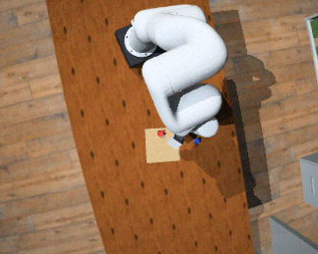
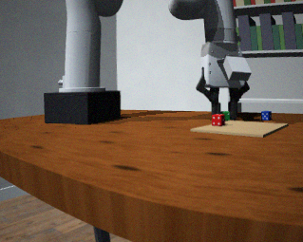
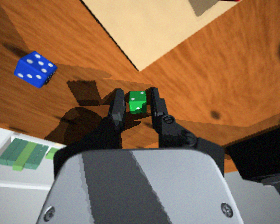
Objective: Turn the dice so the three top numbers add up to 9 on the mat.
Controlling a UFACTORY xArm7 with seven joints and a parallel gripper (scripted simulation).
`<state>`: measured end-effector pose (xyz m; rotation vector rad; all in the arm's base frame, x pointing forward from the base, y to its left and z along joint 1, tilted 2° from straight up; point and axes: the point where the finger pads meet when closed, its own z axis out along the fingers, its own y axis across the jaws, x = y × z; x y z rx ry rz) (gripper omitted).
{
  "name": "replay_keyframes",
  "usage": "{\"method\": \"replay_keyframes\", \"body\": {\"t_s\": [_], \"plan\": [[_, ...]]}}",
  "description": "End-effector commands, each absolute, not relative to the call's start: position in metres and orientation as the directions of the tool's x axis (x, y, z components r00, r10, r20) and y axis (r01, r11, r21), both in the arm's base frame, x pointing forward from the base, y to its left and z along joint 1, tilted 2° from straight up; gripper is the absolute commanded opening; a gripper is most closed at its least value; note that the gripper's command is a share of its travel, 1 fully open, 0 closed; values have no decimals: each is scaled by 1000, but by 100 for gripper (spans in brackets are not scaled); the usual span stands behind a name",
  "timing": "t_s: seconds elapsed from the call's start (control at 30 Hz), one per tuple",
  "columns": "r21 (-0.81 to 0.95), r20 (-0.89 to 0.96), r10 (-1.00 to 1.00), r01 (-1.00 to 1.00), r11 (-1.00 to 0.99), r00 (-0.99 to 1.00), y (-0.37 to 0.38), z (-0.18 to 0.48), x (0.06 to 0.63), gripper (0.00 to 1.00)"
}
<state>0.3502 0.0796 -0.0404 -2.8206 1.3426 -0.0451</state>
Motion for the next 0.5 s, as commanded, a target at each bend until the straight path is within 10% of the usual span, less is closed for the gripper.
{"method": "replay_keyframes", "body": {"t_s": [0.0, 0.03, 0.07, 0.47], "plan": [[-31, 20, -776, -776, -631, 630, 80, -40, 351, 36], [-31, 20, -776, -776, -631, 630, 80, -40, 351, 36], [-31, 20, -776, -776, -631, 630, 80, -40, 351, 15], [-31, 20, -776, -776, -631, 630, 80, -40, 351, 15]]}}
